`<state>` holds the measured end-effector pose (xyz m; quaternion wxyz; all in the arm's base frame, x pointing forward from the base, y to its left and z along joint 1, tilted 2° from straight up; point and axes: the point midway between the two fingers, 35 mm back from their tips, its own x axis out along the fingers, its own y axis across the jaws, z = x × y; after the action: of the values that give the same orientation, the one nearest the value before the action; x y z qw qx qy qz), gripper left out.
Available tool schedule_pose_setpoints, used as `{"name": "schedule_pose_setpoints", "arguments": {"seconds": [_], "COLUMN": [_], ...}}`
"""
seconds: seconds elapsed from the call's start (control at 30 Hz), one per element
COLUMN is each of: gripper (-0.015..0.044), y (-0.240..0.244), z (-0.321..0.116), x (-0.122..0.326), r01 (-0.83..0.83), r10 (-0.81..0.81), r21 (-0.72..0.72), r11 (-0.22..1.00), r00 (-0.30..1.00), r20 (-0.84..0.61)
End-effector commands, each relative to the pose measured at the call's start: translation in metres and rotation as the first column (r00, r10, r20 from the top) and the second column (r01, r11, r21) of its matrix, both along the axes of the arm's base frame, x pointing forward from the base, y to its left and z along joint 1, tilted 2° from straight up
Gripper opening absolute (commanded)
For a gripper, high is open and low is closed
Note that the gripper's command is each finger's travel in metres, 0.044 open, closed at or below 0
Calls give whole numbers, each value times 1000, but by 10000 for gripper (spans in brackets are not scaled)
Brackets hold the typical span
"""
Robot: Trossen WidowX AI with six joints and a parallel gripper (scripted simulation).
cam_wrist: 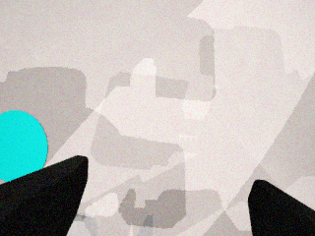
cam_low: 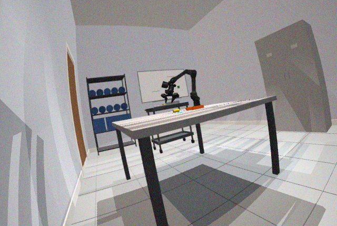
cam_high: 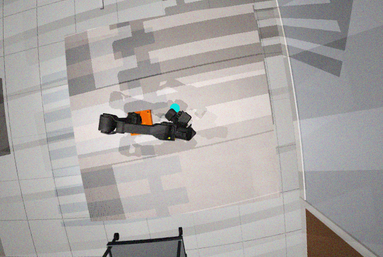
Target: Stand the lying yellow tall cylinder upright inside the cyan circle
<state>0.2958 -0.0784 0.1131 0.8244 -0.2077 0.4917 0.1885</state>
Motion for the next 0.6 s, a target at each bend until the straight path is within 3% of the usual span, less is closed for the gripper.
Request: {"name": "schedule_pose_setpoints", "arguments": {"seconds": [0.0,0.27,0.57], "gripper": [309,309,309], "y": [-33,-78,-80], "z": [3,20,13], "x": [-26,-90,-90], "r01": [284,710,717], "r10": [-278,-685,-692], "r21": [10,-126,-131], "r11": [959,693,685], "r00": [945,593,582], "r20": [-170,-424,-427]}}
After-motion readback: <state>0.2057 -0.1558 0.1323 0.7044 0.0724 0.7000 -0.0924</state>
